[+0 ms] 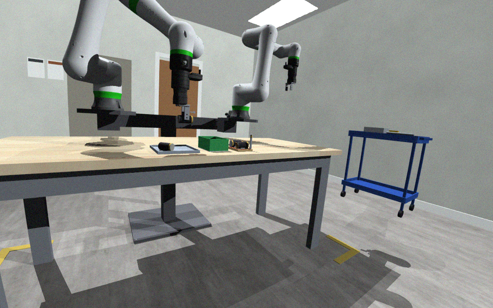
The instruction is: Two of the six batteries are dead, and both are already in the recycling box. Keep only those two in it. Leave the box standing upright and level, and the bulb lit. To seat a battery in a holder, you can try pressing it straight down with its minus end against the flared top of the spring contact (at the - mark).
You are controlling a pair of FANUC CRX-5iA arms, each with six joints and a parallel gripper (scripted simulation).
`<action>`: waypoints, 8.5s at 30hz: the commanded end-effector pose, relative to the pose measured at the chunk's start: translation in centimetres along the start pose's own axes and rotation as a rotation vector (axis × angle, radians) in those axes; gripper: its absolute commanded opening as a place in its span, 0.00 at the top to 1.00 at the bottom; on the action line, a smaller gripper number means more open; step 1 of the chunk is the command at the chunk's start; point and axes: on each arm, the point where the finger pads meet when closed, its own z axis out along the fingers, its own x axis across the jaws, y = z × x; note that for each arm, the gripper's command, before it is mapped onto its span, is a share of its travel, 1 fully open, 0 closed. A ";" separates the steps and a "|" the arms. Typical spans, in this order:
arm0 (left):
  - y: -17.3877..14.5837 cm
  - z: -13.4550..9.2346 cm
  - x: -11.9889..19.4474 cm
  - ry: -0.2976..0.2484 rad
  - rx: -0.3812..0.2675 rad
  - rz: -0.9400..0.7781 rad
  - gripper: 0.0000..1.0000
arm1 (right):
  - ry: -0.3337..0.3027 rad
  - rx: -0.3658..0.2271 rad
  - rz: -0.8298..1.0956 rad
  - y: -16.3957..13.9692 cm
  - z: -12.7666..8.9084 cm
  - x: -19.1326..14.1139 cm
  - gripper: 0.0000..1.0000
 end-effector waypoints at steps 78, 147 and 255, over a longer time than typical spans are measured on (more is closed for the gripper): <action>0.0 -0.1 0.0 0.000 -0.003 0.000 0.00 | 0.001 0.002 0.000 -29.9 6.9 -11.9 0.43; 0.0 -0.1 0.0 0.000 -0.003 0.000 0.00 | 0.001 0.002 0.000 -29.9 8.2 -11.9 0.43; 0.0 -0.1 0.0 0.000 -0.003 0.000 0.00 | 0.001 0.002 0.000 -29.9 4.9 -11.9 0.10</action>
